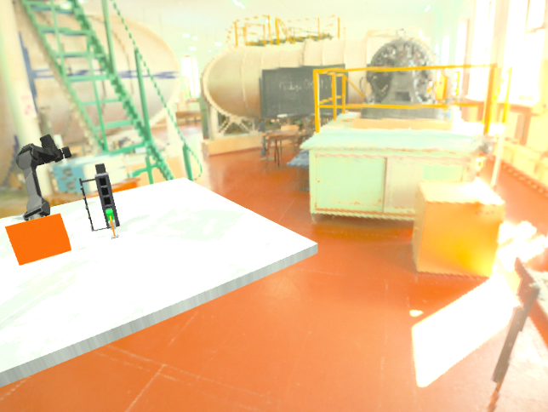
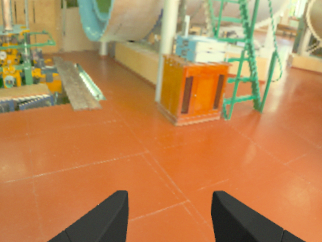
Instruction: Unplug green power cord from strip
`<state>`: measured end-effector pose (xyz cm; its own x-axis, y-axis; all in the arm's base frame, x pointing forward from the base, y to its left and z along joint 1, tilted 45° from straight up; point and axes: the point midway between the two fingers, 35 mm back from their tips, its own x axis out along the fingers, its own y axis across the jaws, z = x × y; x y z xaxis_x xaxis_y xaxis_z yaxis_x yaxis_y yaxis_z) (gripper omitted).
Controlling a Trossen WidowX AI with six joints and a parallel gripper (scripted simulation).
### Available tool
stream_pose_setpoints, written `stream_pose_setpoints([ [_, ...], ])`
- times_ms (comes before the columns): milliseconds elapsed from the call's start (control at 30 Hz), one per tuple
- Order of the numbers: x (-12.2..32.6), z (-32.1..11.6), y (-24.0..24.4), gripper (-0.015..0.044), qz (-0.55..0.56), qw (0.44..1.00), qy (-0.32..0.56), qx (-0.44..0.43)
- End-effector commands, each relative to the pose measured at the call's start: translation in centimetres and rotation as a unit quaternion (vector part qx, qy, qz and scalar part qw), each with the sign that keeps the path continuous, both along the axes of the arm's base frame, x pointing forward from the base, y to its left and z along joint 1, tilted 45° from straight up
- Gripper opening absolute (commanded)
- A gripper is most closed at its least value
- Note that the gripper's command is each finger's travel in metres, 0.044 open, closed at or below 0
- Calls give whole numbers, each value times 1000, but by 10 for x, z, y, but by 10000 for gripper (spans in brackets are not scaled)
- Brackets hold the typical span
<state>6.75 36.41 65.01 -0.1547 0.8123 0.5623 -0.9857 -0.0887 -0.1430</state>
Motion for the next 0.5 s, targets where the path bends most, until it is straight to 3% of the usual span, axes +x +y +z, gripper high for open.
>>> stream_pose_setpoints([
  [0,54,-46,28,160,-33,995,51,-80],
  [467,214,-187,32,160,-139,927,242,-253],
])
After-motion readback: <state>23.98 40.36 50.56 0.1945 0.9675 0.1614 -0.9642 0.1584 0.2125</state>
